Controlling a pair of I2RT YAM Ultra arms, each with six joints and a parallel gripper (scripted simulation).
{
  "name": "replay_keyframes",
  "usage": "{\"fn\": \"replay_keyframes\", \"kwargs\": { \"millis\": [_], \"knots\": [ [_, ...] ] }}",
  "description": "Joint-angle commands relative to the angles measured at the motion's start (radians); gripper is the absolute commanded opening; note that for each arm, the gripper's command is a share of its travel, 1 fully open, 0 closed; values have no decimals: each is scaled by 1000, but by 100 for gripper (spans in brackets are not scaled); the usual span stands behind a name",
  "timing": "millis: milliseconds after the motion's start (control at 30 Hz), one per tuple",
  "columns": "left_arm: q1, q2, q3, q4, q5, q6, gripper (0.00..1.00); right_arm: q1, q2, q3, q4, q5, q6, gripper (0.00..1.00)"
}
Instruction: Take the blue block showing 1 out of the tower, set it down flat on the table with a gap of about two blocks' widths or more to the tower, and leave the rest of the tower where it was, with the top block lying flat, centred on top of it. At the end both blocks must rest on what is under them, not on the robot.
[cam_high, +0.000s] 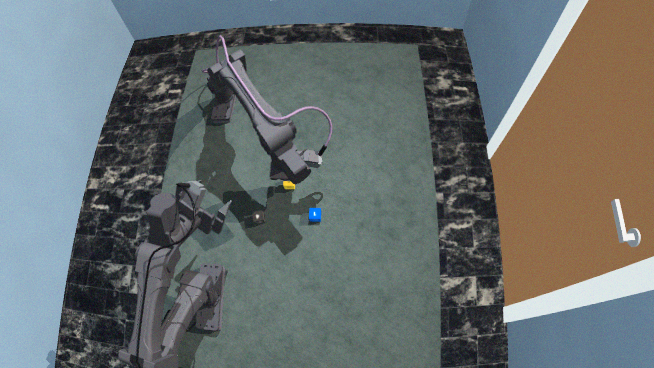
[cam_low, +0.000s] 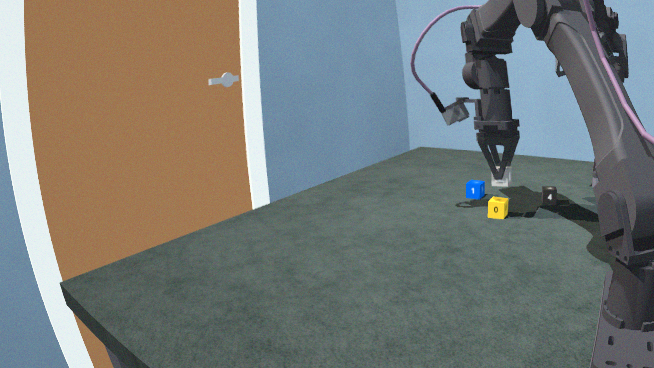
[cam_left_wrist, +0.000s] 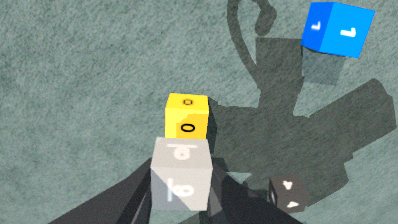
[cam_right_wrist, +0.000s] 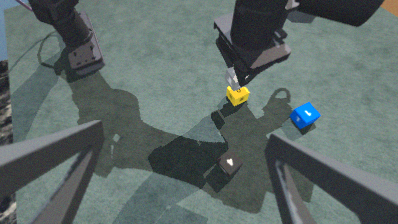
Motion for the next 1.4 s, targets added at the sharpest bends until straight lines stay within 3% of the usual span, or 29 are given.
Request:
{"fn": "replay_keyframes", "kwargs": {
  "millis": [0, 267, 433, 767, 1367],
  "knots": [
    [10, -7, 45, -12, -14, 6, 27, 66, 36, 79, -106, 196, 165, 100],
    [10, -6, 46, -12, -14, 6, 27, 319, 143, 182, -242, 502, 387, 100],
    [10, -6, 46, -12, -14, 6, 27, 422, 195, 216, -296, 589, 476, 100],
    [15, 12, 71, -22, -15, 13, 27, 449, 224, 235, -313, 597, 511, 100],
    [6, 4, -30, 69, -14, 4, 27, 444, 219, 225, -316, 599, 514, 100]
  ]
}}
